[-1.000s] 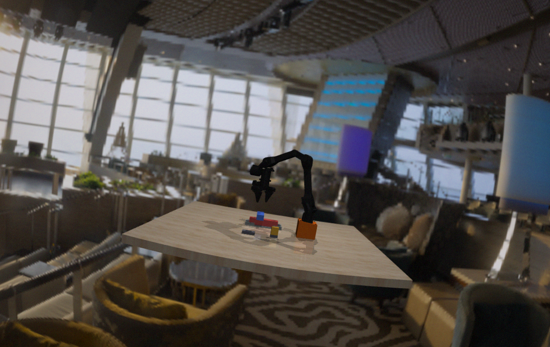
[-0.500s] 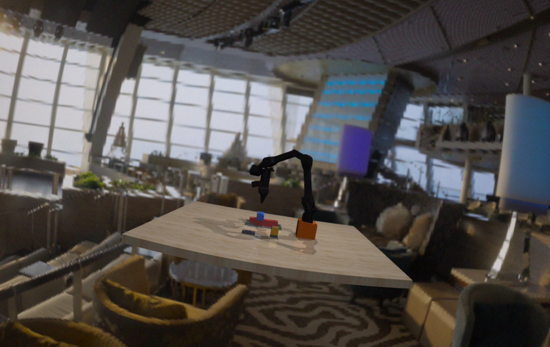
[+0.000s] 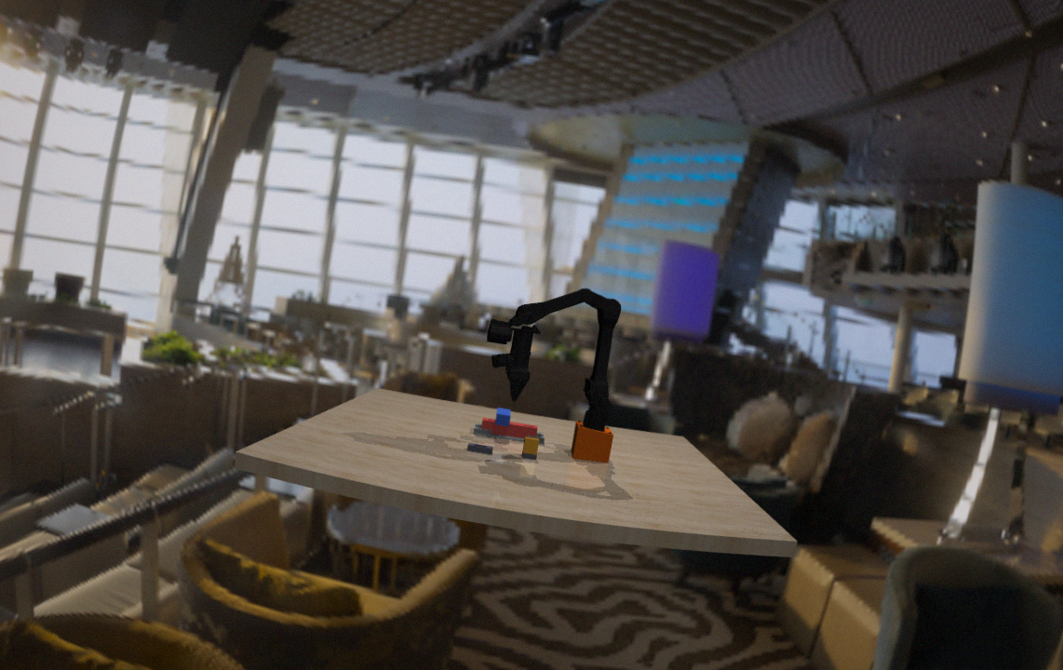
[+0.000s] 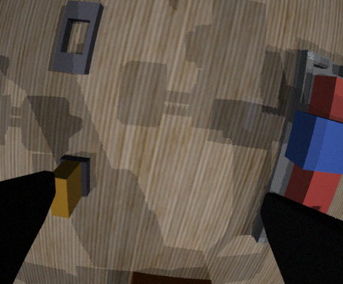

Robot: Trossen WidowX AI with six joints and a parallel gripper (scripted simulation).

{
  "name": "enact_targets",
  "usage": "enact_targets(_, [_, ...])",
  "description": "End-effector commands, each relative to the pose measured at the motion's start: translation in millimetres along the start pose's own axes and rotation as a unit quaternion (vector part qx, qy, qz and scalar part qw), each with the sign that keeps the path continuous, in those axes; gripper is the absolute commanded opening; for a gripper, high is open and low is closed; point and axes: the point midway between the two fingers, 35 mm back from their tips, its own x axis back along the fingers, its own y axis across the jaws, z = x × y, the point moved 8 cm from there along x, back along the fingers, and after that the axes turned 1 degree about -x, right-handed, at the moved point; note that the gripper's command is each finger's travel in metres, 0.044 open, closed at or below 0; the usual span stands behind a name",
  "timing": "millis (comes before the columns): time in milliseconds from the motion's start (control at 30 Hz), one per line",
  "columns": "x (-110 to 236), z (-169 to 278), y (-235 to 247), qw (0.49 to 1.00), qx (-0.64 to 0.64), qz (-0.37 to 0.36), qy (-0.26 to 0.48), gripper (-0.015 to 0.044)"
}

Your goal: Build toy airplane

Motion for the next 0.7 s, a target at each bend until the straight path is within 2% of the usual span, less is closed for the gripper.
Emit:
enact_targets(0, [-1, 26, 41, 1.000, -0.002, -0.004, 0.000, 0.0440])
enact_targets(133, [-6, 61, 78, 1.000, -0.001, -0.005, 0.004, 0.0440])
enact_targets(300, [-9, 67, 84, 1.000, 0.000, -0.005, 0.005, 0.0440])
enact_targets(467, [-61, 67, 84, 1.000, -0.001, -0.005, 0.005, 0.0440])
enact_targets(667, [-74, 68, 84, 1.000, 0.000, -0.005, 0.005, 0.0440])
